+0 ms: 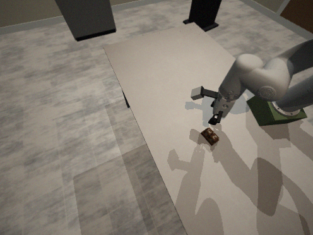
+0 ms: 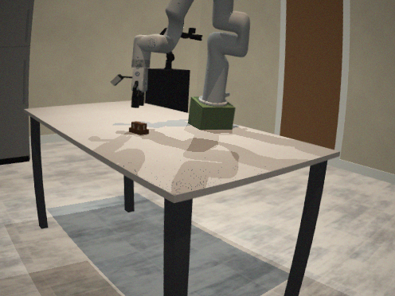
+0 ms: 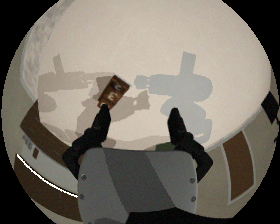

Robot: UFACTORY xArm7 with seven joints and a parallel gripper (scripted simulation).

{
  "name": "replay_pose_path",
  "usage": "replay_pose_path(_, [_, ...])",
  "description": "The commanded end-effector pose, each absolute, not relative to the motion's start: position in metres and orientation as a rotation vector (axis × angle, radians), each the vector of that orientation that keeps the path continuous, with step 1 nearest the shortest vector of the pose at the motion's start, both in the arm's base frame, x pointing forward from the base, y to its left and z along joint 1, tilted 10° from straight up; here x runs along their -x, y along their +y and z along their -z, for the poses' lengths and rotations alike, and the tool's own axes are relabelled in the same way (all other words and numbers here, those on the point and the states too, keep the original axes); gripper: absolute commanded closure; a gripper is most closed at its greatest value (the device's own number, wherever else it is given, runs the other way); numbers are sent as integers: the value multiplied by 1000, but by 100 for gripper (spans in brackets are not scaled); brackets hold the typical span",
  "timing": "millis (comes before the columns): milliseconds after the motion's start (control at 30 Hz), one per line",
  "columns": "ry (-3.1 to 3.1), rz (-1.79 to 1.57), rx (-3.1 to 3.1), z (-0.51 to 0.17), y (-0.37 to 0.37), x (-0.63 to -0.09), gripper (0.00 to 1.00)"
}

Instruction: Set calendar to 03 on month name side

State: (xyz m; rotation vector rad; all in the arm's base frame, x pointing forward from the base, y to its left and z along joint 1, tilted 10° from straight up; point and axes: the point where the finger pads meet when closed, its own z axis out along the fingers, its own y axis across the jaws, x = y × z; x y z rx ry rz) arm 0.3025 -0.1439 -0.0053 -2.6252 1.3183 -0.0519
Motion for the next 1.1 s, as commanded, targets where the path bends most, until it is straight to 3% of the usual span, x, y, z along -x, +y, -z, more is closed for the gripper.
replay_pose_path(0, [1530,-7,2536,-1,-137,-313,0])
replay_pose_path(900, [2115,-79,2081,-18,-107,-340,0])
replay_pose_path(933, [2115,-79,2081,-18,-107,-340,53])
replay_pose_path(1067, [2115,-79,2081,-18,-107,-340,53])
